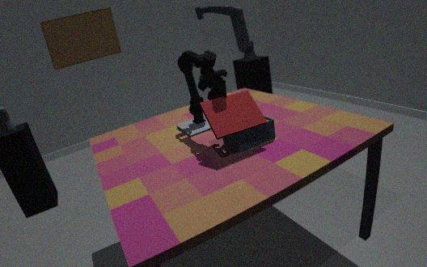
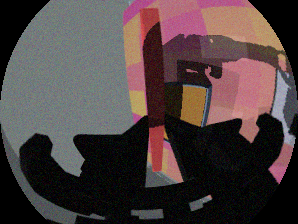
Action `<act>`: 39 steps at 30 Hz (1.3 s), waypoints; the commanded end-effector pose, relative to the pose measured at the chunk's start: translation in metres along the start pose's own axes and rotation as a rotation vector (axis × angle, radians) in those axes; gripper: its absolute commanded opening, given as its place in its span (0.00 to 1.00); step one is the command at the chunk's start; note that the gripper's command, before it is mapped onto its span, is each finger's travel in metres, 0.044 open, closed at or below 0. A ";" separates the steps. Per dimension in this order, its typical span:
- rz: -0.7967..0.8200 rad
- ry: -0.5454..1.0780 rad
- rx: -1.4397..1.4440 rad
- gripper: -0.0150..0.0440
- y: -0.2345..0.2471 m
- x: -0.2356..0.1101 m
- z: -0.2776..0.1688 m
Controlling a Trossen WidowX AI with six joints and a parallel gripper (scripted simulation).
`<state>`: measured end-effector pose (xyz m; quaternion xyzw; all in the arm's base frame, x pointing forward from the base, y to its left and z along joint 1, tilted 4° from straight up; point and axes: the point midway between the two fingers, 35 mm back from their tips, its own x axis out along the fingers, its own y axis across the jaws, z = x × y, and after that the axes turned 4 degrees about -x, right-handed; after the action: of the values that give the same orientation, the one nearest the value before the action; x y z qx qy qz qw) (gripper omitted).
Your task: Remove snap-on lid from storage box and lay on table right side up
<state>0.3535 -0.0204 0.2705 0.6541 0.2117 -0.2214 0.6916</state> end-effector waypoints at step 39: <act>0.019 -0.005 -0.013 0.25 -0.007 -0.012 0.081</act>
<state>0.3384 -0.0963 0.2741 0.6524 0.2057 -0.2185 0.6960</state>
